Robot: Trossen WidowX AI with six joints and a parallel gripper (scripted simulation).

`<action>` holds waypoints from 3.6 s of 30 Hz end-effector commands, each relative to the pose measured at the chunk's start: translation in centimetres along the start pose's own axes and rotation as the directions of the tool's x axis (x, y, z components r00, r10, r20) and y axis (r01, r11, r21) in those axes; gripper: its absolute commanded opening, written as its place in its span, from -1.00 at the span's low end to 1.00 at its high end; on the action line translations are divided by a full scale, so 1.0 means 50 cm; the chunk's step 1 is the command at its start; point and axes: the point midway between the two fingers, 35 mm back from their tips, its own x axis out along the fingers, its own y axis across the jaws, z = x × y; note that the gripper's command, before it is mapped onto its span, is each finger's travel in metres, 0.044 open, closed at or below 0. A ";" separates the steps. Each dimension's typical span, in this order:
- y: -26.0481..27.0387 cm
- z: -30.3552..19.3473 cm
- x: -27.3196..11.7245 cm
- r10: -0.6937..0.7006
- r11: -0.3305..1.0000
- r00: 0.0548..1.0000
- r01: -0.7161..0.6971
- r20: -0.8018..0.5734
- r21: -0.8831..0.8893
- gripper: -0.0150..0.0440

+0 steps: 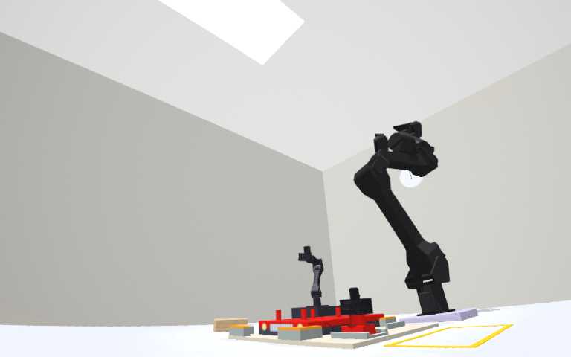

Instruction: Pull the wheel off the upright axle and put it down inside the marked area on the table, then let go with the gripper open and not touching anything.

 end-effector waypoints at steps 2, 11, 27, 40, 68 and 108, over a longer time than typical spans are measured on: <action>0.016 0.002 -0.003 0.027 0.999 1.000 -0.027 0.011 0.023 0.69; 0.206 -0.009 -0.078 0.377 0.889 0.920 -0.391 0.104 0.239 0.53; 0.415 -0.123 -0.292 0.802 0.495 0.594 -0.721 0.064 0.485 0.53; 0.467 -0.305 -0.540 0.976 0.212 0.175 -0.633 -0.129 0.744 0.53; -0.027 -0.727 -1.083 0.331 0.919 -0.808 0.159 -0.487 0.361 0.53; -0.876 -0.421 -1.039 -0.378 -0.636 -0.795 -0.149 0.475 -0.757 0.53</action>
